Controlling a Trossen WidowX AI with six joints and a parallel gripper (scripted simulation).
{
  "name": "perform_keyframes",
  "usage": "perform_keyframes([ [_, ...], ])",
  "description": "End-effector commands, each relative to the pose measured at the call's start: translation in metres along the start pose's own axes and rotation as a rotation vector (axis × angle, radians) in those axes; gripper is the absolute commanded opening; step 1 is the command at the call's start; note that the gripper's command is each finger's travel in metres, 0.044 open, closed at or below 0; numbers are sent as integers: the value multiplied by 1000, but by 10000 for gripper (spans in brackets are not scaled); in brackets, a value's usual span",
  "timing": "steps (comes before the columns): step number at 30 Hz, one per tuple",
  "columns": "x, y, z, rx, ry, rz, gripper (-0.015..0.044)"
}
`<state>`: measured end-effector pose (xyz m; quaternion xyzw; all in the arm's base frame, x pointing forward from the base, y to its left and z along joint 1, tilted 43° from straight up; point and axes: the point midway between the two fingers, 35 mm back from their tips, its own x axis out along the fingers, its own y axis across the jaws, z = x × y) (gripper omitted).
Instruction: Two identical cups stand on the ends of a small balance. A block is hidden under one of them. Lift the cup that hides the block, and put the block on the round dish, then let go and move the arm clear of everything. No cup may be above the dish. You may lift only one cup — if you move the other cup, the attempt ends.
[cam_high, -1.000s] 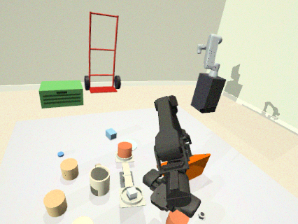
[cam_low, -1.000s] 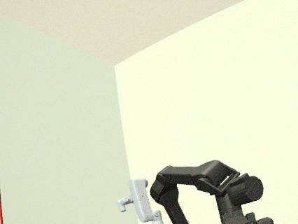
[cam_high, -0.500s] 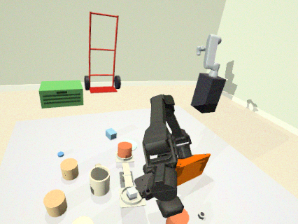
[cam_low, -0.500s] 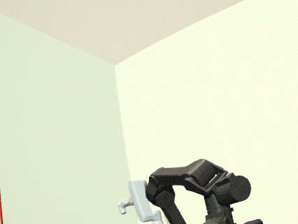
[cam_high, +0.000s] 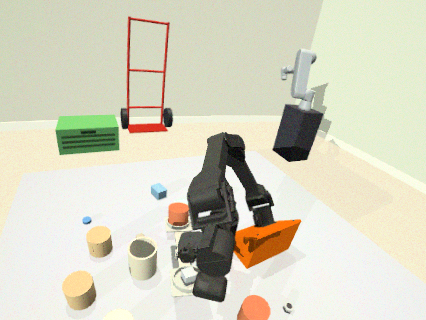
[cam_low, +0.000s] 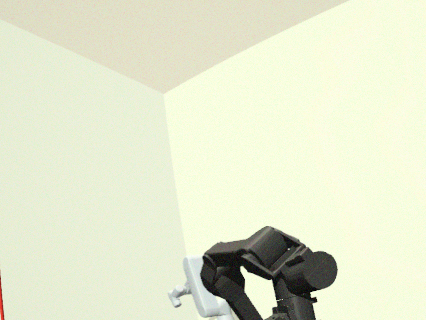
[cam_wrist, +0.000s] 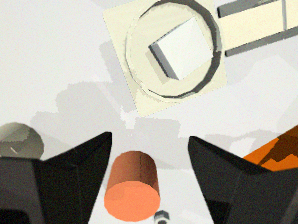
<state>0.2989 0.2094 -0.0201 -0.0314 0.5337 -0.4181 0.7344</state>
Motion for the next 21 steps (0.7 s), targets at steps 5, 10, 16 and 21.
perform_keyframes([
  [5,-7,-4,20,302,-12,4,260],
  [10,-10,-7,31,474,-18,2,260],
  [16,-12,-12,44,680,-26,2,260],
  [21,-15,-16,55,852,-33,2,260],
])
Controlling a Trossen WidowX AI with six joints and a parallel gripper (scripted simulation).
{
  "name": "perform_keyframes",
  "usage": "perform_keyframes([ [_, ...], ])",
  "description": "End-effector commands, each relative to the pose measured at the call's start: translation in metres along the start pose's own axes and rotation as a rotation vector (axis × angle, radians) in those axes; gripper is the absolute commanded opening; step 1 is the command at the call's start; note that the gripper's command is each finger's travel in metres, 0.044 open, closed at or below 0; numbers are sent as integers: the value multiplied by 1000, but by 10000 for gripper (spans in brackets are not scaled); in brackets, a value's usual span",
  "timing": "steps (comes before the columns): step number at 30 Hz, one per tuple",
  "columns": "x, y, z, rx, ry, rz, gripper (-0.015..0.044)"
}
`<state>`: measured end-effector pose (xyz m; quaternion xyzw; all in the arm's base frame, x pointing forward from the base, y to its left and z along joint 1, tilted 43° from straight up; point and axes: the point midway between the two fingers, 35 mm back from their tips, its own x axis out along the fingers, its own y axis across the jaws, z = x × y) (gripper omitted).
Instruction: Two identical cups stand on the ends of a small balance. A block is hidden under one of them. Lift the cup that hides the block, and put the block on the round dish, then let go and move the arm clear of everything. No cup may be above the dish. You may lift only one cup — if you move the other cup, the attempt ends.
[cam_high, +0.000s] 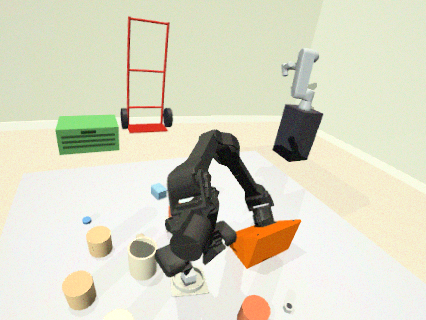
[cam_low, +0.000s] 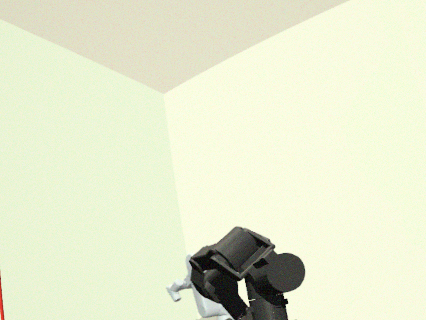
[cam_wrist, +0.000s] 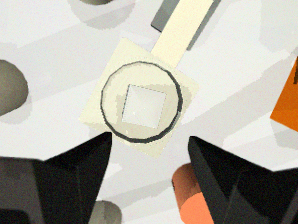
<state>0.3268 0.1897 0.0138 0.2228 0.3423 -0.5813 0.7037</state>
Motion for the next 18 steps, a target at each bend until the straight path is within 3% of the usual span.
perform_keyframes([
  [1,-4,5,11,159,-5,8,260],
  [18,11,6,12,182,-6,9,260],
])
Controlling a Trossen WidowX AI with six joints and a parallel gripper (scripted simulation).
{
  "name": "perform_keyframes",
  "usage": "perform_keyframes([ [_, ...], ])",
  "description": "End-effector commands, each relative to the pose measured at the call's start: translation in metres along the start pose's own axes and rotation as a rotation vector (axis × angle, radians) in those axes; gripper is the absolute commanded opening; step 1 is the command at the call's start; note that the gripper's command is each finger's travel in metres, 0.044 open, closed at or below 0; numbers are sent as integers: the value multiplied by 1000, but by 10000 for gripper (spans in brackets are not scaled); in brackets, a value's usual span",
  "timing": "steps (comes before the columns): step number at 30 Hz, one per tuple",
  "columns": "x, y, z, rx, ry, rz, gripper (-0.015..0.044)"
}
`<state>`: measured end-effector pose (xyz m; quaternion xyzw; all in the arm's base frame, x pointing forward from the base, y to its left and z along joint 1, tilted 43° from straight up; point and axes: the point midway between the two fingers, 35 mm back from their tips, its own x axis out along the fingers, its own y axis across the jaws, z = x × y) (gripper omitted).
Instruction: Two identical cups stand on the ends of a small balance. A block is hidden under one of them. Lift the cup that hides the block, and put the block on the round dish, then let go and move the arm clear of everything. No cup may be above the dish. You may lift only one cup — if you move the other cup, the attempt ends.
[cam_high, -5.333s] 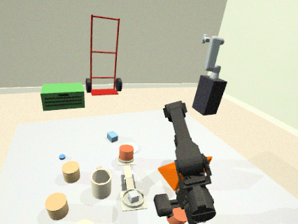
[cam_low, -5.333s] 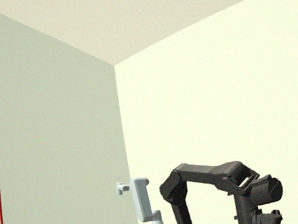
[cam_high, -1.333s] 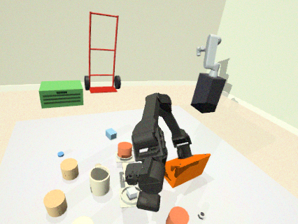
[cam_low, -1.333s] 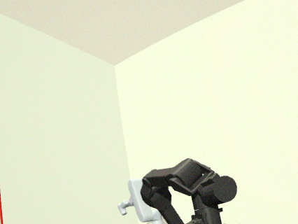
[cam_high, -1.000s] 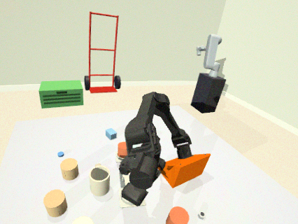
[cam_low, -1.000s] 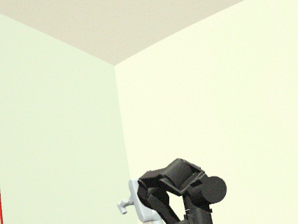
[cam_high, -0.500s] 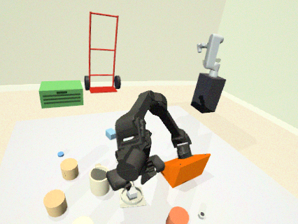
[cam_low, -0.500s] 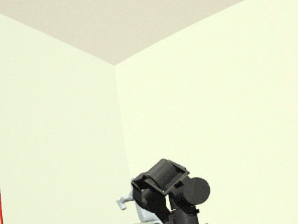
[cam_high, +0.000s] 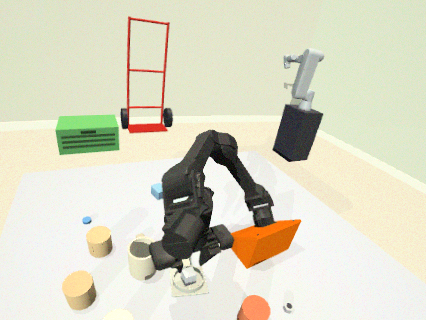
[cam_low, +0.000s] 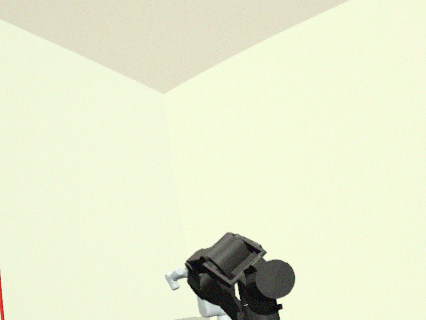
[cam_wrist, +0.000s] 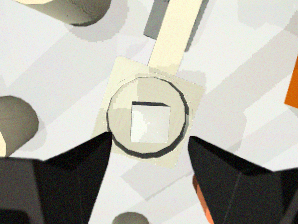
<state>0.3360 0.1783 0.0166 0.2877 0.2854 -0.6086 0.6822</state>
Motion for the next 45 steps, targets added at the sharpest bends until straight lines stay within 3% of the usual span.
perform_keyframes([
  [1,5,0,0,-4,-3,3,260],
  [25,41,0,1,-4,-5,3,260],
  [30,41,0,1,-4,-5,3,129],
  [36,41,0,1,-4,-5,3,89],
  [39,38,0,1,-6,-4,5,10],
  [45,7,2,-1,-28,6,23,0],
])
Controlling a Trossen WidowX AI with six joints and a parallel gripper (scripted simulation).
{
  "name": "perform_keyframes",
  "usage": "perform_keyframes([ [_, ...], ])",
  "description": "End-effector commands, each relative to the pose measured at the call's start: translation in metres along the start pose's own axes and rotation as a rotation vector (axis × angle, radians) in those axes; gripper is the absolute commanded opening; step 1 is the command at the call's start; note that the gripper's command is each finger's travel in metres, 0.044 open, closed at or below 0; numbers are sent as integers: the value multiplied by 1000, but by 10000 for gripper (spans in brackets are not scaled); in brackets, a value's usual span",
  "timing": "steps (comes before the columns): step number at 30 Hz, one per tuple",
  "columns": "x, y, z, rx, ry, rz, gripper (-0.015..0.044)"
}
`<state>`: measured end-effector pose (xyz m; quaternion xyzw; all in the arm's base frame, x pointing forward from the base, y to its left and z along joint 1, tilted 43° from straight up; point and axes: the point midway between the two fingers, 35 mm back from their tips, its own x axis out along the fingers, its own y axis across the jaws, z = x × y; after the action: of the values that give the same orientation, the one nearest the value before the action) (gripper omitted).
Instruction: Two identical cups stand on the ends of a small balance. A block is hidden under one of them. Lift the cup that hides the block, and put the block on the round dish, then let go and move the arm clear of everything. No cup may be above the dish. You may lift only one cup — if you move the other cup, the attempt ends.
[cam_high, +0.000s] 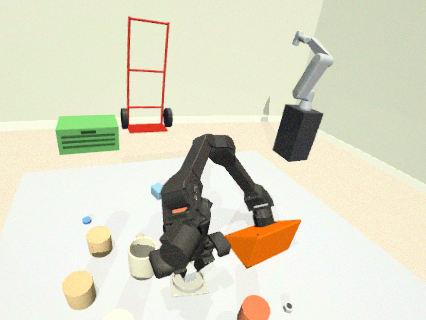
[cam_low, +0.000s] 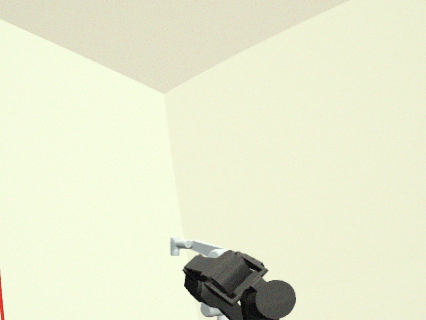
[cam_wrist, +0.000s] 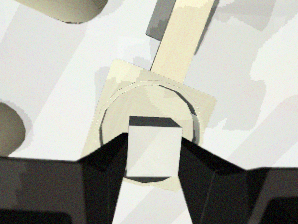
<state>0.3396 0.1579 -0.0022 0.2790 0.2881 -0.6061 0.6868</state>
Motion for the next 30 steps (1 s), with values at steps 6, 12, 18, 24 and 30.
perform_keyframes([
  [6,-53,1,-3,-31,23,39,0],
  [12,-80,-3,-2,-51,31,54,0],
  [18,-81,-2,1,-53,32,54,0],
  [24,-78,4,31,-67,48,53,0],
  [30,-72,9,70,-84,65,54,0],
])
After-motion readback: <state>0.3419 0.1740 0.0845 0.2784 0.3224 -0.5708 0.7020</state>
